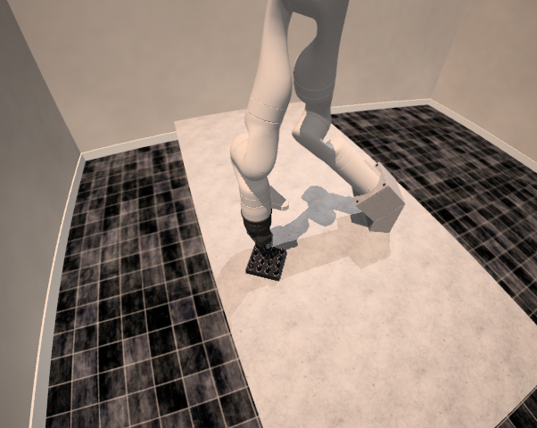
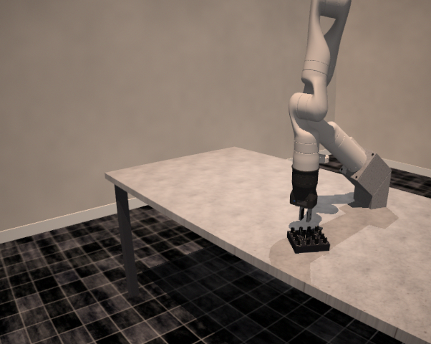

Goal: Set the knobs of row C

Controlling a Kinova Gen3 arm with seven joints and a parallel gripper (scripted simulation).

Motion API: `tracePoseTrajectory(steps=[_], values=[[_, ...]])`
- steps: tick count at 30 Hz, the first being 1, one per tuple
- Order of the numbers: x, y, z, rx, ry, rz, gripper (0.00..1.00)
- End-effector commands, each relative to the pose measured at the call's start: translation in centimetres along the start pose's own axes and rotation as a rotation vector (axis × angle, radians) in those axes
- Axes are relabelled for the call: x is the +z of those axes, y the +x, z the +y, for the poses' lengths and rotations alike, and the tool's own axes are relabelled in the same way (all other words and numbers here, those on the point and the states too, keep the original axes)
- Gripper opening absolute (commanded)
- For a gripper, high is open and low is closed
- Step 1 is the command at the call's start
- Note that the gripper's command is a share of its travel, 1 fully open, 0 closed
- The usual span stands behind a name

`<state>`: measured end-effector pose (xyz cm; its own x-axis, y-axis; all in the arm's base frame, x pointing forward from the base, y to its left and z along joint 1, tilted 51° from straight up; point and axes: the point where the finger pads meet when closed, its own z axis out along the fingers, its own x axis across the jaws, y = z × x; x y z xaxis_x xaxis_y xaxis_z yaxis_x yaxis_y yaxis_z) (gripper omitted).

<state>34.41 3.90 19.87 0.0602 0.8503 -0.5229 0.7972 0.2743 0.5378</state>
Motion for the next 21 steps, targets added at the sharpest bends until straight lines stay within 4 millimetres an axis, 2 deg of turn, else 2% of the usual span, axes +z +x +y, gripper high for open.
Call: tracePoseTrajectory(steps=[1,16,18,21], values=[[-0.1,0.2,-0.2,-0.071,-0.003,0.012,0.46],[-0.5,0.1,-1.2,-0.807,0.006,-0.001,0.46],[-0.5,0.1,-1.2,-0.807,0.006,-0.001,0.46],[-0.6,0.2,-1.1,-0.981,0.003,-0.004,0.46]])
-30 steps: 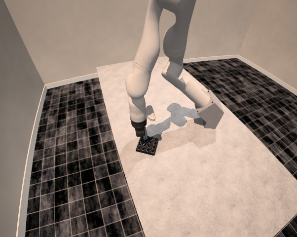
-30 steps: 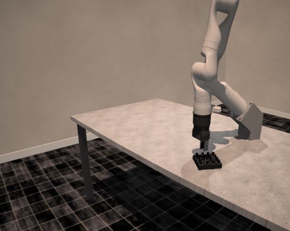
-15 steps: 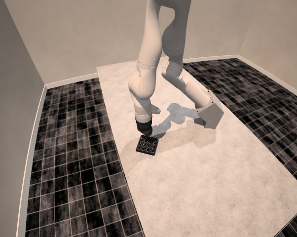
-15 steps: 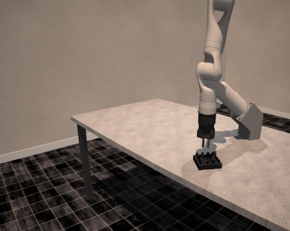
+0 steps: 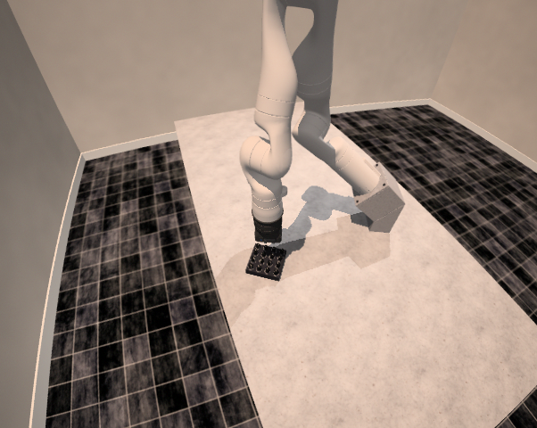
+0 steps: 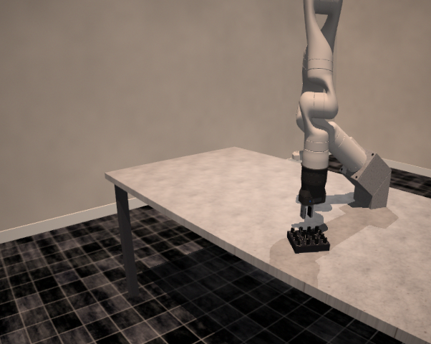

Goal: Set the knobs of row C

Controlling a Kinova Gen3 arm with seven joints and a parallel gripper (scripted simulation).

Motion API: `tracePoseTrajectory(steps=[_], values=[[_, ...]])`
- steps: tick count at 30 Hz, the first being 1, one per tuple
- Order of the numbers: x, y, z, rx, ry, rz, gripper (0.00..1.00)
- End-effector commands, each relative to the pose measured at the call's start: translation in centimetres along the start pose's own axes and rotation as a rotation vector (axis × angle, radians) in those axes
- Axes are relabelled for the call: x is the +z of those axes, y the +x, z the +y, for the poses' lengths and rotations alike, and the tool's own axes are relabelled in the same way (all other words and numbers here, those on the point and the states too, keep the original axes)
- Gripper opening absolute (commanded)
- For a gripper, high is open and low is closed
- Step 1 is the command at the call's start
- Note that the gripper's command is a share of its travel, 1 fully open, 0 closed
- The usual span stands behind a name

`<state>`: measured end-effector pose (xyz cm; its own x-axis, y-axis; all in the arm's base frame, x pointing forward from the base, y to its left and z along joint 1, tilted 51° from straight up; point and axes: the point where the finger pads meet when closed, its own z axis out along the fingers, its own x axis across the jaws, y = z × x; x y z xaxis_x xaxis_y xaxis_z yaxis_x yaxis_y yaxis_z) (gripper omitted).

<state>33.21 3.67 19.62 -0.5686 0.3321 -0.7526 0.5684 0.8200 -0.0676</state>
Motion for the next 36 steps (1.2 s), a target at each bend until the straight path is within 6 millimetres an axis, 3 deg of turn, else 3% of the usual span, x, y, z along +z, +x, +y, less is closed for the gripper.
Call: tracePoseTrajectory(steps=[1,12,14,25,36], values=[[-0.2,0.2,0.4,-0.156,-0.015,0.002,0.46],[-0.6,0.1,1.5,-0.655,-0.024,-0.022,0.46],[-0.6,0.1,1.5,-0.655,-0.024,-0.022,0.46],[-1.4,0.5,3.8,-1.167,-0.043,-0.069,0.46],[-1.6,0.7,4.8,-1.328,-0.050,-0.091,0.46]])
